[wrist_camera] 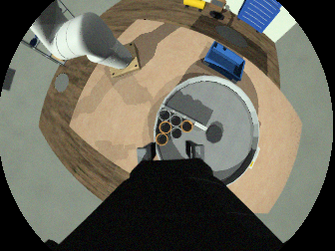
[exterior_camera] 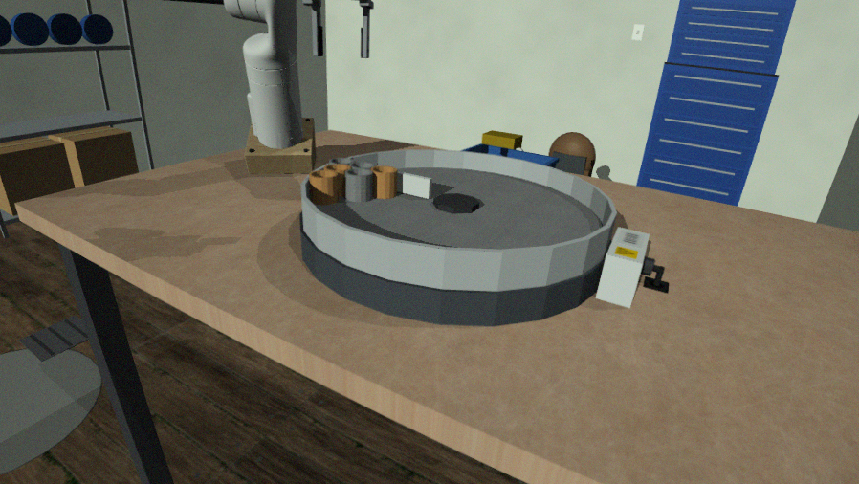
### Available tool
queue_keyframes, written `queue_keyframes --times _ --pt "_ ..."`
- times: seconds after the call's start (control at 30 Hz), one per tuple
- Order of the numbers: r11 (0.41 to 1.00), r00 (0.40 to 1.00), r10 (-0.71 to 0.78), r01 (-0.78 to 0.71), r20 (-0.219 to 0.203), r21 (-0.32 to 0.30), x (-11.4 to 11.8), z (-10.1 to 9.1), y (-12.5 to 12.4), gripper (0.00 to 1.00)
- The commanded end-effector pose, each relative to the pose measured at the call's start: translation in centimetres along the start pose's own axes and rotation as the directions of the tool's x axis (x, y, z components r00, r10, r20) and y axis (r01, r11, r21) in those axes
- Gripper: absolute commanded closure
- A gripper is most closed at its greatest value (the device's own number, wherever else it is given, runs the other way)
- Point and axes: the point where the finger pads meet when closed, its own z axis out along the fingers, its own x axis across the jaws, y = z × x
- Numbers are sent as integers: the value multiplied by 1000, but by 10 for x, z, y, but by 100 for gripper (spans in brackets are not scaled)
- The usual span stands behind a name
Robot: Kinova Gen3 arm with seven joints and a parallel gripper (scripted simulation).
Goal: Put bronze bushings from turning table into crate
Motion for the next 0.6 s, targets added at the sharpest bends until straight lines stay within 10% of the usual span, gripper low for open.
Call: queue_keyframes --times 0.0,0.57 --pt "1000 1000 -1 1 1 3 1 11 -2 0" --pt "1000 1000 -2 2 1 2 4 41 -5 0"
